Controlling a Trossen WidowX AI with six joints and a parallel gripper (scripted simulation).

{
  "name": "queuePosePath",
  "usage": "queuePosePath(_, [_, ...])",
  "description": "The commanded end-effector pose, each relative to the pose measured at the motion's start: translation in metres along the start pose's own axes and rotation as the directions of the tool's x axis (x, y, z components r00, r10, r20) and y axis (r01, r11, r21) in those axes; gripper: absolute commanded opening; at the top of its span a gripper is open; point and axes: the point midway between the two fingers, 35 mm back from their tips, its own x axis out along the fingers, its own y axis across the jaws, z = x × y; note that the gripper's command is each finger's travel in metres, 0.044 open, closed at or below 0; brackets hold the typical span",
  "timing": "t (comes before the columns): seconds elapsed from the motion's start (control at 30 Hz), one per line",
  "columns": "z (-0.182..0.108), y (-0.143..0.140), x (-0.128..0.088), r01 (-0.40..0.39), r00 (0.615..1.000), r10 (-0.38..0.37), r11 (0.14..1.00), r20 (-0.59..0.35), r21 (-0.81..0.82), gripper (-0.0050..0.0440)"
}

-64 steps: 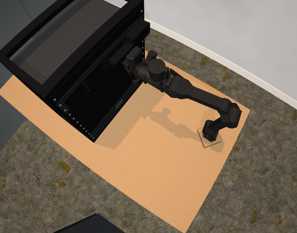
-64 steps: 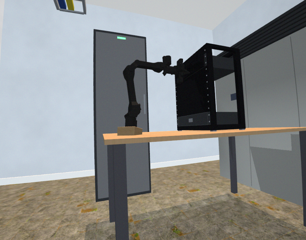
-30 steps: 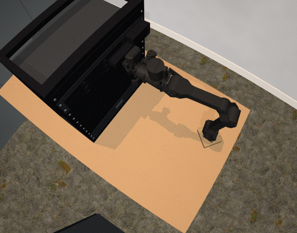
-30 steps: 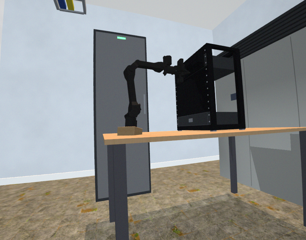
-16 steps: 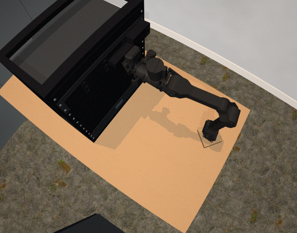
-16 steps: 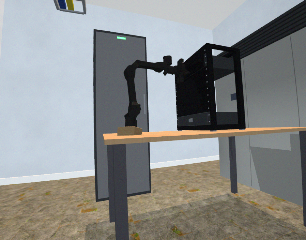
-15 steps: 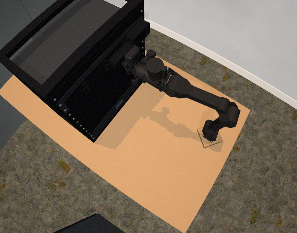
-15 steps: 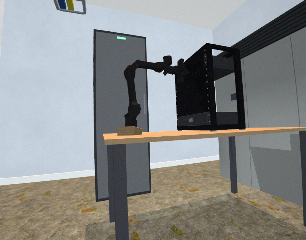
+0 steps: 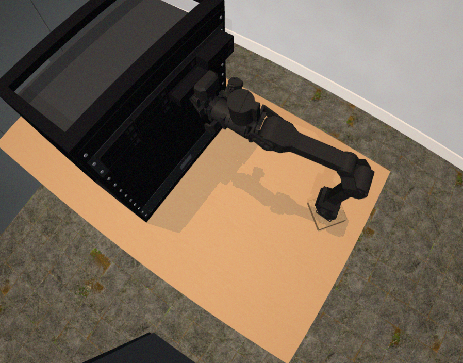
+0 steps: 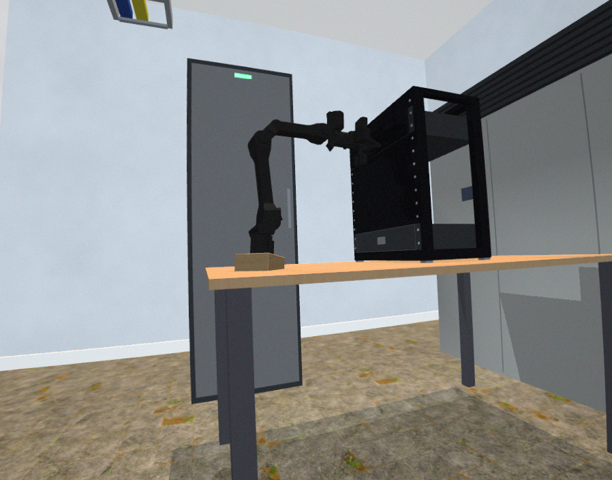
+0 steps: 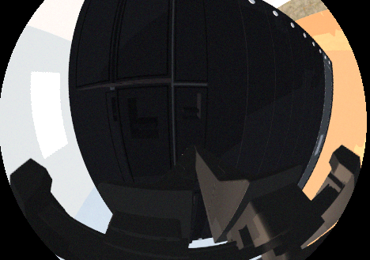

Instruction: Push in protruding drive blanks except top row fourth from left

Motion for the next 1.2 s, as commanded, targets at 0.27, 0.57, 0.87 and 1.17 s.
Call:
queuePosePath(0.27, [-0.005,0.029,-0.006,-0.076,0.997,0.077,0.997,-0.024,0.022,0.0000])
queuePosePath(0.57, [-0.005,0.029,-0.009,-0.076,0.997,0.077,0.997,-0.024,0.022,0.0000])
queuePosePath(0.87, [-0.005,0.028,-0.042,-0.076,0.997,0.077,0.997,-0.024,0.022,0.0000])
queuePosePath(1.17, [-0.004,0.026,-0.085,-0.076,0.997,0.077,0.997,-0.024,0.022,0.0000])
